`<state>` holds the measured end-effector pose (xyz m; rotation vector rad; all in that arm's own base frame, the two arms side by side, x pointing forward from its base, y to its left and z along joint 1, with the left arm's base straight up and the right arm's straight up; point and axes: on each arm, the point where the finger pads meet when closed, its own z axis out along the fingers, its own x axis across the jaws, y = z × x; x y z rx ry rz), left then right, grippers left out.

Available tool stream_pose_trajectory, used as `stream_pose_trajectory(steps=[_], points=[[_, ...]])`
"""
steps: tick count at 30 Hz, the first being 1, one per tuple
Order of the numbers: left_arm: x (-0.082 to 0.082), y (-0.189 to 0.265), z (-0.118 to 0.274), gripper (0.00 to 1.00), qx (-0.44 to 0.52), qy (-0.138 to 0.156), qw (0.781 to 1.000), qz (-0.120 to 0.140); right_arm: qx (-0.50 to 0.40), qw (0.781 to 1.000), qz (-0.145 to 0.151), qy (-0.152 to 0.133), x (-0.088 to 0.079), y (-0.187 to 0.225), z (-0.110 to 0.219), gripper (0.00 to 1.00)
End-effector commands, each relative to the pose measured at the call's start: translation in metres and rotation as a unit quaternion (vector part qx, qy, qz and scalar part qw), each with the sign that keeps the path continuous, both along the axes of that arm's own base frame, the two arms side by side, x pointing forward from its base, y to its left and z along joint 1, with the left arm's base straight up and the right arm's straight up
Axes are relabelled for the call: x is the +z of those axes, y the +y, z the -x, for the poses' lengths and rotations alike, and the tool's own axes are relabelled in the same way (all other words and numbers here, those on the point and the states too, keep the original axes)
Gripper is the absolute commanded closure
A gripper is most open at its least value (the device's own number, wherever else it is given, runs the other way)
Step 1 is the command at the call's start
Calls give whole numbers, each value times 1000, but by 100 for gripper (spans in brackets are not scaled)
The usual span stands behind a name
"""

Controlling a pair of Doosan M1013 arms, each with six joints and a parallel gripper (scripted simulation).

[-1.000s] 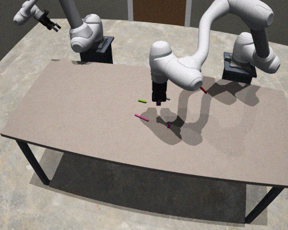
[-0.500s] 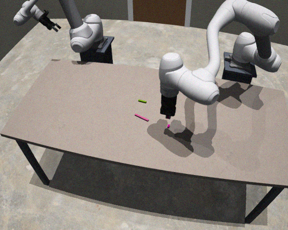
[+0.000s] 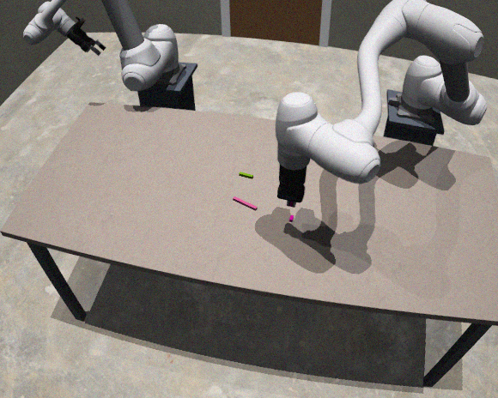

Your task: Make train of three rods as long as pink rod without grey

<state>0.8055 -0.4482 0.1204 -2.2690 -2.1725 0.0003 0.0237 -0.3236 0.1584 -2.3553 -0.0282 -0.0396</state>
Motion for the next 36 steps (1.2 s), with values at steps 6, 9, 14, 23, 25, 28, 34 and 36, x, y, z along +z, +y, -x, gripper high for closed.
stream_pose_trajectory(steps=[6, 9, 14, 23, 25, 28, 34, 36], points=[[-13, 0, -1, 76, 0, -1, 1000, 0, 0, 1000, 1, 0, 0, 0, 0, 0], [-16, 0, -1, 76, 0, -1, 1000, 0, 0, 1000, 1, 0, 0, 0, 0, 0], [-37, 0, -1, 76, 0, -1, 1000, 0, 0, 1000, 1, 0, 0, 0, 0, 0], [-74, 0, -1, 76, 0, -1, 1000, 0, 0, 1000, 1, 0, 0, 0, 0, 0], [-77, 0, -1, 76, 0, -1, 1000, 0, 0, 1000, 1, 0, 0, 0, 0, 0], [-81, 0, -1, 76, 0, -1, 1000, 0, 0, 1000, 1, 0, 0, 0, 0, 0], [-86, 0, -1, 76, 0, -1, 1000, 0, 0, 1000, 1, 0, 0, 0, 0, 0], [-86, 0, -1, 76, 0, -1, 1000, 0, 0, 1000, 1, 0, 0, 0, 0, 0]])
